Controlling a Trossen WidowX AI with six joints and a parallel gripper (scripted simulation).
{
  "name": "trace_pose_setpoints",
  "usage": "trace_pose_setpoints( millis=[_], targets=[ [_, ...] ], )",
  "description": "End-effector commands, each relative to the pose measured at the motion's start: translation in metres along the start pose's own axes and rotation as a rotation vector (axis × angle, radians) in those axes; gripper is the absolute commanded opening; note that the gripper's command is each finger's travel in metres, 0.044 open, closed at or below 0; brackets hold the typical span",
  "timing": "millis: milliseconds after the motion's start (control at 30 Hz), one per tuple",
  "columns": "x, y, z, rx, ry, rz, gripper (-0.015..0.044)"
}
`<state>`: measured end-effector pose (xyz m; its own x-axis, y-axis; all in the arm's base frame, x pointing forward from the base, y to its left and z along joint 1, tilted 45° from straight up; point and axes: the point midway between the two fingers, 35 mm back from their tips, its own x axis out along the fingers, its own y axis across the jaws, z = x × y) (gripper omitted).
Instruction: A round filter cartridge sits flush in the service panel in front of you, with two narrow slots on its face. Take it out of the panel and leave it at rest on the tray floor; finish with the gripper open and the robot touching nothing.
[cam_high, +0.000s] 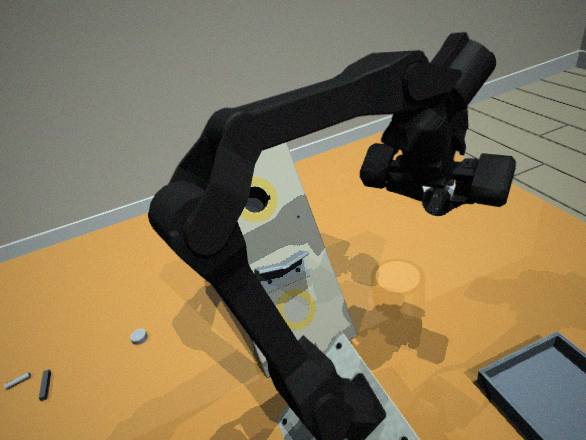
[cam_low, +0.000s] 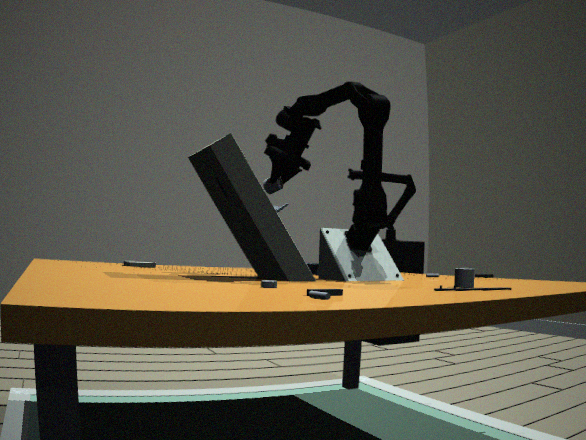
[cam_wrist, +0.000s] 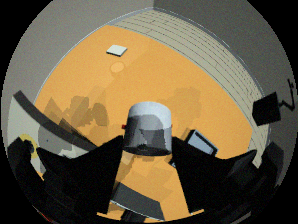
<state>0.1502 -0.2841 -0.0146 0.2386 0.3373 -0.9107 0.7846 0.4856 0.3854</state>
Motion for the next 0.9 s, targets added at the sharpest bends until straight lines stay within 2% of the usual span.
trace_pose_setpoints(
  millis=[0,300,867],
  targets=[
    [0.003,-0.025,0.003,0.140,-0.021,-0.069,0.0000],
    [0.012,-0.050,-0.005,0.217,-0.029,-0.113,0.0000],
    [0.065,-0.153,-0.089,0.573,-0.031,-0.322,0.0000]
  ],
)
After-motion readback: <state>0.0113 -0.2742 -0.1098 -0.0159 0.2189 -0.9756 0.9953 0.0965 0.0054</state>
